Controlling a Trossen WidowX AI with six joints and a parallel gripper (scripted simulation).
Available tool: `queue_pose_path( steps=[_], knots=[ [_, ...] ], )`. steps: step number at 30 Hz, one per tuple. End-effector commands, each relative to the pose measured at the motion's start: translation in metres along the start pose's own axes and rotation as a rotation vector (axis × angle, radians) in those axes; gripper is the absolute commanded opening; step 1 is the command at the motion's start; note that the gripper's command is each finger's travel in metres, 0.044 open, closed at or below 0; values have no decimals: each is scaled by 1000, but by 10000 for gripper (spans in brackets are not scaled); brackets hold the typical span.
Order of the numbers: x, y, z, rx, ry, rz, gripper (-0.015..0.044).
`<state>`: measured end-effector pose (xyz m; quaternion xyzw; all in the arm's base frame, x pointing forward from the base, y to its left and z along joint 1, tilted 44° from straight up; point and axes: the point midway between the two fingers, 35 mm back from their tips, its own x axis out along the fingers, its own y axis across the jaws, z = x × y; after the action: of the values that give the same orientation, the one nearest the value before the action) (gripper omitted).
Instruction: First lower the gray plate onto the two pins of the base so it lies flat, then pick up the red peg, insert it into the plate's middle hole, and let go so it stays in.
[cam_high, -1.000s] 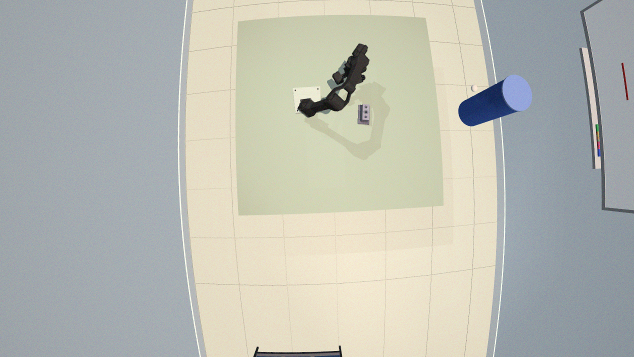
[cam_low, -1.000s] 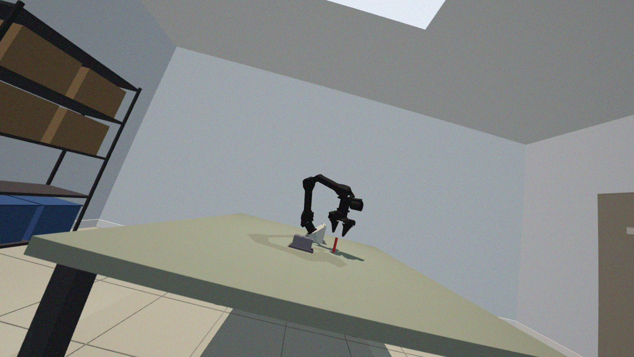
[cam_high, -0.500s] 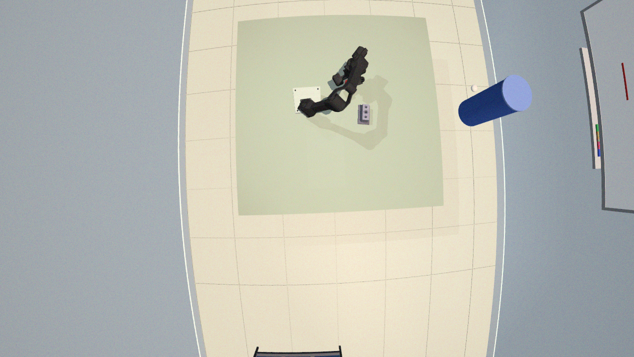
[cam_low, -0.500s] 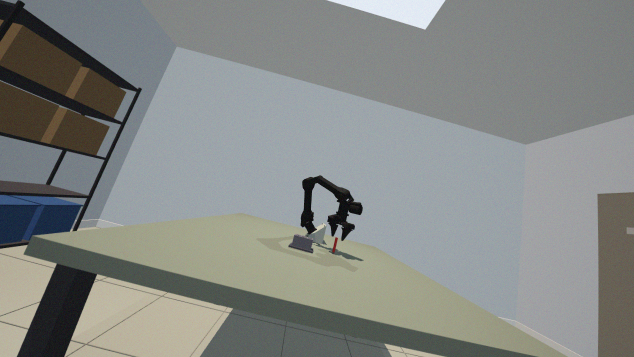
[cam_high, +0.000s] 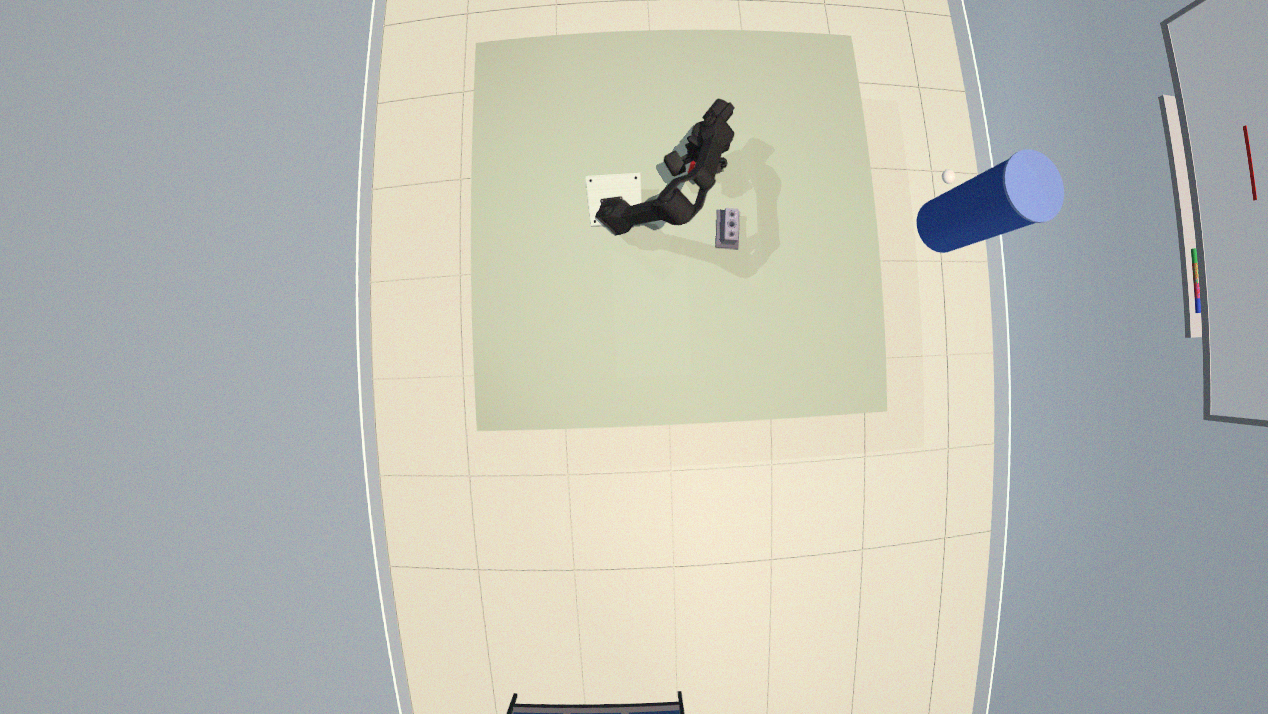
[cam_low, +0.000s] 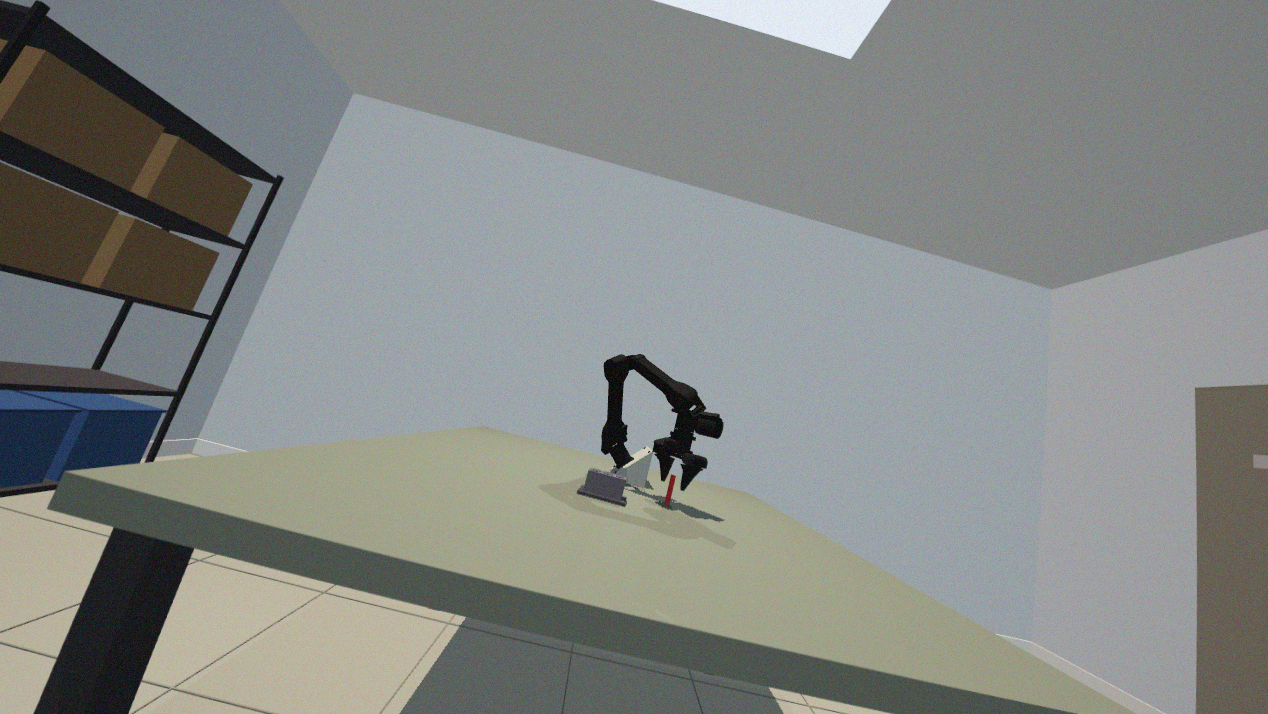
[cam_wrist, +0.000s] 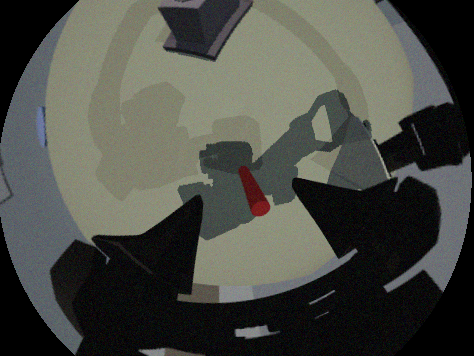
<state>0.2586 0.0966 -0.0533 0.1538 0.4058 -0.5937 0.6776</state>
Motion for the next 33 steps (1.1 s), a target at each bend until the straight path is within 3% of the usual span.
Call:
queue_pose_path(
  steps=[1, 5, 20, 27, 33],
  knots=[
    [8, -2, 0, -8, -6, -4, 440],
    [12, -3, 1, -7, -7, -4, 440],
    [12, -3, 1, -7, -7, -4, 46],
    [12, -3, 1, -7, -7, -4, 0],
    [9, -2, 0, -8, -6, -4, 0]
  ],
)
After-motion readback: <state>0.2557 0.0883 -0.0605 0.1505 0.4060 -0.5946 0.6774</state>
